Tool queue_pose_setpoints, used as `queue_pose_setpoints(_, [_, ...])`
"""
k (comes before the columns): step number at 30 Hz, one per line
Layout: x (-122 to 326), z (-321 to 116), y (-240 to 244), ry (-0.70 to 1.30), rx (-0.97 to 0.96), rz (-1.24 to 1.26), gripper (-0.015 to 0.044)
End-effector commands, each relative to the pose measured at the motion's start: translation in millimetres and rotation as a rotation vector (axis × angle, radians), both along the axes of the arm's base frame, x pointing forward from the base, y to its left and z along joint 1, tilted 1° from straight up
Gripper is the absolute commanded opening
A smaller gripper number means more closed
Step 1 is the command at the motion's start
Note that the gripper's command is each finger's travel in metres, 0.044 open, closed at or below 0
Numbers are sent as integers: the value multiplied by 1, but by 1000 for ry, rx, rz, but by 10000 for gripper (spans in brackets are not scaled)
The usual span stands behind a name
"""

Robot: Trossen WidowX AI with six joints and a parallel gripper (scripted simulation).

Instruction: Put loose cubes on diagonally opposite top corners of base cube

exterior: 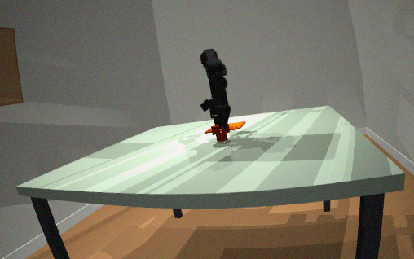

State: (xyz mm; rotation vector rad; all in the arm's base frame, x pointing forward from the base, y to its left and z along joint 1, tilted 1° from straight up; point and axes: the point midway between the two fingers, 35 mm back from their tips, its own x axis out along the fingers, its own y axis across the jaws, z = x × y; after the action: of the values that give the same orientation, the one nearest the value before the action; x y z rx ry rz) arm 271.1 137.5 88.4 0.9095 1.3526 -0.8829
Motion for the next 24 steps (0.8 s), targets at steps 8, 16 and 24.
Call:
queue_pose_setpoints(8, [0, 17, 0, -4, 2, 0, 205])
queue_pose_setpoints(16, [0, 29, 0, -4, 2, 0, 205])
queue_pose_setpoints(24, [0, 41, 0, -4, 2, 0, 205])
